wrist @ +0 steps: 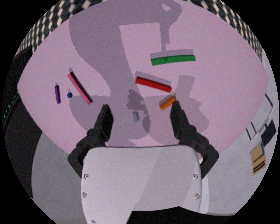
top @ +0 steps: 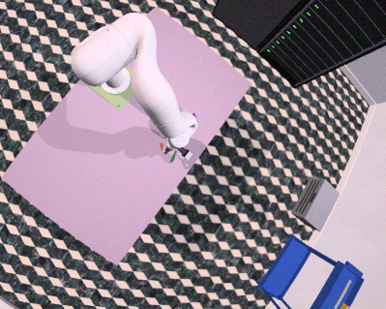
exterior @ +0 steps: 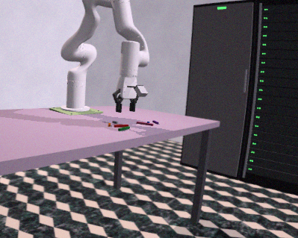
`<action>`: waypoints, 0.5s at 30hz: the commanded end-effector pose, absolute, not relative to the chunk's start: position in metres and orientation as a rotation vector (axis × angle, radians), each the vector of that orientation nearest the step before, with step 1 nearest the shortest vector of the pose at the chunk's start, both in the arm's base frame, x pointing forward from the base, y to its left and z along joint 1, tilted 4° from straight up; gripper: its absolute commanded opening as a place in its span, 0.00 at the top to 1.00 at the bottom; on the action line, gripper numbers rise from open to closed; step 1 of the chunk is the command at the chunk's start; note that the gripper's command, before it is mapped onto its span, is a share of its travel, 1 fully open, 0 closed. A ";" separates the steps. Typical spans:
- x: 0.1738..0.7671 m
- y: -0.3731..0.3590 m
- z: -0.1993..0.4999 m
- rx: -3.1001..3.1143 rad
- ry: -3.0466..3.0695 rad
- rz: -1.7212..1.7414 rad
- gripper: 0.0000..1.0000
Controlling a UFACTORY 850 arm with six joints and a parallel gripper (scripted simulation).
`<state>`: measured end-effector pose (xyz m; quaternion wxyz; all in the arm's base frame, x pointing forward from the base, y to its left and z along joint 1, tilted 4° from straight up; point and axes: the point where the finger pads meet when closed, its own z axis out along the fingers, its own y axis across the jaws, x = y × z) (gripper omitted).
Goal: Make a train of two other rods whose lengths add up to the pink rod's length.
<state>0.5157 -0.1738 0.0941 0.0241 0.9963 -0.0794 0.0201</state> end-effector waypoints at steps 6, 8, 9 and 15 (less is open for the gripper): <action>0.516 -0.174 0.095 3.082 -0.246 0.065 0.00; 0.517 -0.174 0.095 3.083 -0.243 0.065 0.00; 0.517 -0.174 0.095 3.083 -0.238 0.065 0.00; 0.517 -0.172 0.095 3.087 -0.161 0.063 0.00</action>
